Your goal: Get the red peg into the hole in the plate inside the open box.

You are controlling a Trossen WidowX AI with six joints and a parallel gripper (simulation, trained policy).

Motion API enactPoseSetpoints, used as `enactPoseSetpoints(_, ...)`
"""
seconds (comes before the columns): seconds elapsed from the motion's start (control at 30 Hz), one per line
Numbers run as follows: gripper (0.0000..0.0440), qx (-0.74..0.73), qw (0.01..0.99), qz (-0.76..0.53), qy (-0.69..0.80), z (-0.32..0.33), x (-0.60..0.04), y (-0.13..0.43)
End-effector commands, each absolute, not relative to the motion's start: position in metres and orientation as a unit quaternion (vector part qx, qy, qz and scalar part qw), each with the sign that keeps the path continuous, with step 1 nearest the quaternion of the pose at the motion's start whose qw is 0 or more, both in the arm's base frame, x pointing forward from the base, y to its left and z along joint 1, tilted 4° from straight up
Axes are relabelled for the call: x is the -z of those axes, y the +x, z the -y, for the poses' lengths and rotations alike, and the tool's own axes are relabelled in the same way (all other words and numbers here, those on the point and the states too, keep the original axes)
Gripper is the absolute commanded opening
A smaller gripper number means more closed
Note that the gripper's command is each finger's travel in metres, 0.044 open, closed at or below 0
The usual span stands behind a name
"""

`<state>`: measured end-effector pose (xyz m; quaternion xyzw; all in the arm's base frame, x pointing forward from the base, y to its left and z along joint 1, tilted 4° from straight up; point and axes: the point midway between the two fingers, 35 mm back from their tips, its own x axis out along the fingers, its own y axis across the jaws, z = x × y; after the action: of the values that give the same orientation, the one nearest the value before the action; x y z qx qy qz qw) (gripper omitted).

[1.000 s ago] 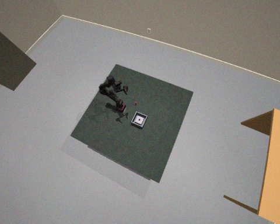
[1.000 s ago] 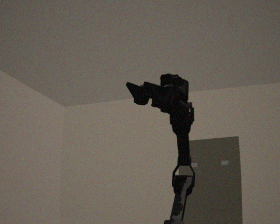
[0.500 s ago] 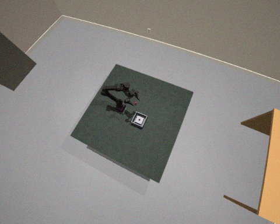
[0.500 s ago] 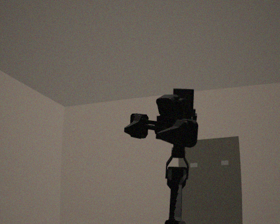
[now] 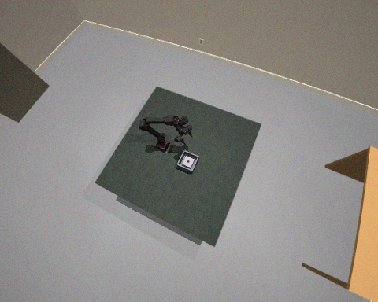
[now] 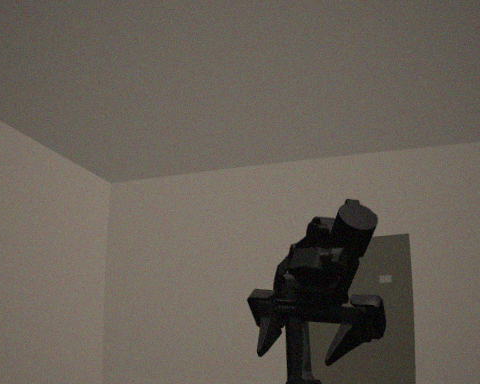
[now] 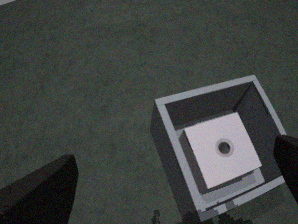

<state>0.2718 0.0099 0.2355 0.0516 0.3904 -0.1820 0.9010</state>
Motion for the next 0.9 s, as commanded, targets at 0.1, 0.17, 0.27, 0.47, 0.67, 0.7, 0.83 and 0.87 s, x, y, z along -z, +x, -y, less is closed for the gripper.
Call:
enactPoseSetpoints(0.1, 0.044, 0.194, 0.855, -0.472, 0.092, -0.035, -0.183, 0.251)
enactPoseSetpoints(0.17, 0.044, 0.203, 0.839, -0.495, 0.104, -0.042, -0.169, 0.244)
enactPoseSetpoints(0.27, 0.044, 0.218, 0.814, -0.525, 0.12, -0.051, -0.15, 0.232)
enactPoseSetpoints(0.47, 0.044, 0.256, 0.768, -0.567, 0.15, -0.064, -0.117, 0.214)
enactPoseSetpoints(0.67, 0.044, 0.292, 0.735, -0.586, 0.178, -0.072, -0.088, 0.204)
enactPoseSetpoints(0.7, 0.044, 0.297, 0.73, -0.588, 0.182, -0.074, -0.083, 0.203)
enactPoseSetpoints(0.83, 0.044, 0.312, 0.718, -0.589, 0.201, -0.078, -0.063, 0.2)
enactPoseSetpoints(0.87, 0.044, 0.315, 0.716, -0.588, 0.206, -0.079, -0.058, 0.199)
